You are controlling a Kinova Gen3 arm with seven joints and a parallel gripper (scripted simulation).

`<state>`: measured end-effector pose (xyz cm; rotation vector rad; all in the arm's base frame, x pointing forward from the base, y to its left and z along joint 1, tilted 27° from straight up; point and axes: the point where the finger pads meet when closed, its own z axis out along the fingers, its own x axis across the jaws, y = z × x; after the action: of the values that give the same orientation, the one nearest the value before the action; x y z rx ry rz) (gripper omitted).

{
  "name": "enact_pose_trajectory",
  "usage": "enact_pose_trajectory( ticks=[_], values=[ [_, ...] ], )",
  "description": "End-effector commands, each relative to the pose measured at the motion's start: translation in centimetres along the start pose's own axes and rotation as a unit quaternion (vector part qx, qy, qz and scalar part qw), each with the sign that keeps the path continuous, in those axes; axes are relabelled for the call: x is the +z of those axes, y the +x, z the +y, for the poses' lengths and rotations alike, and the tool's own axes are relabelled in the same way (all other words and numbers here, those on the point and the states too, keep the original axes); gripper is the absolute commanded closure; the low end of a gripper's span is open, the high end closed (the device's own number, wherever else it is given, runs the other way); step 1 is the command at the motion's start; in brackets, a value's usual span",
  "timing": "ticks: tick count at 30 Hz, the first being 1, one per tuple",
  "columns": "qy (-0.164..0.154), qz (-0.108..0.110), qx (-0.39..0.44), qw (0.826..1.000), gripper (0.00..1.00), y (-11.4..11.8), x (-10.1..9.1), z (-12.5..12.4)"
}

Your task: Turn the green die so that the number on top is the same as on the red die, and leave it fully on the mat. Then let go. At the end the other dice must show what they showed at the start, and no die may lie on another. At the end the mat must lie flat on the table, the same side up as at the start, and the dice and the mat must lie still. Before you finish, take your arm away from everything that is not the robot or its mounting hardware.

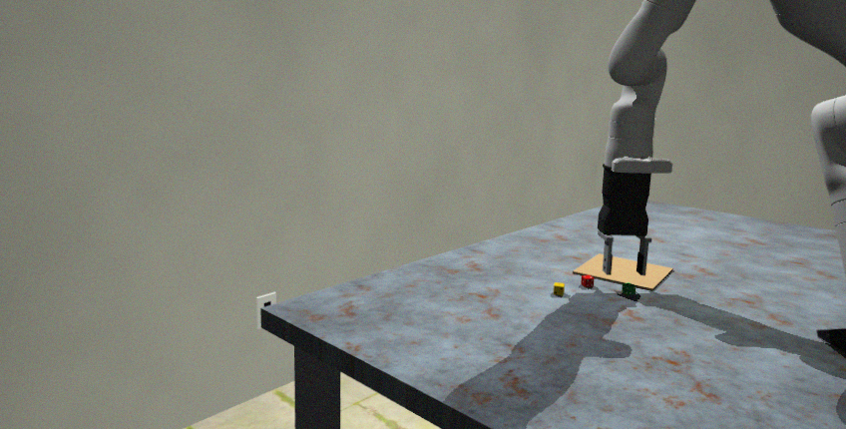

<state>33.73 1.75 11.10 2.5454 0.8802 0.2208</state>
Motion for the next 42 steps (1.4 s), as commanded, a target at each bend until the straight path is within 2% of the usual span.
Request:
enact_pose_trajectory(
  ticks=[1, 30, 36, 42],
  values=[
    [0.0, 0.0, 0.0, 1.0, 0.0, 0.0, 0.0, 0.0],
    [0.0, 0.0, 0.0, 1.0, 0.0, 0.1, 0.0, 0.1],
    [0.0, 0.0, 0.0, 1.0, 0.0, 0.9, 0.0, 0.5],
    [0.0, 0.0, 0.0, 1.0, 0.0, 3.5, 0.0, 2.0]
  ],
)
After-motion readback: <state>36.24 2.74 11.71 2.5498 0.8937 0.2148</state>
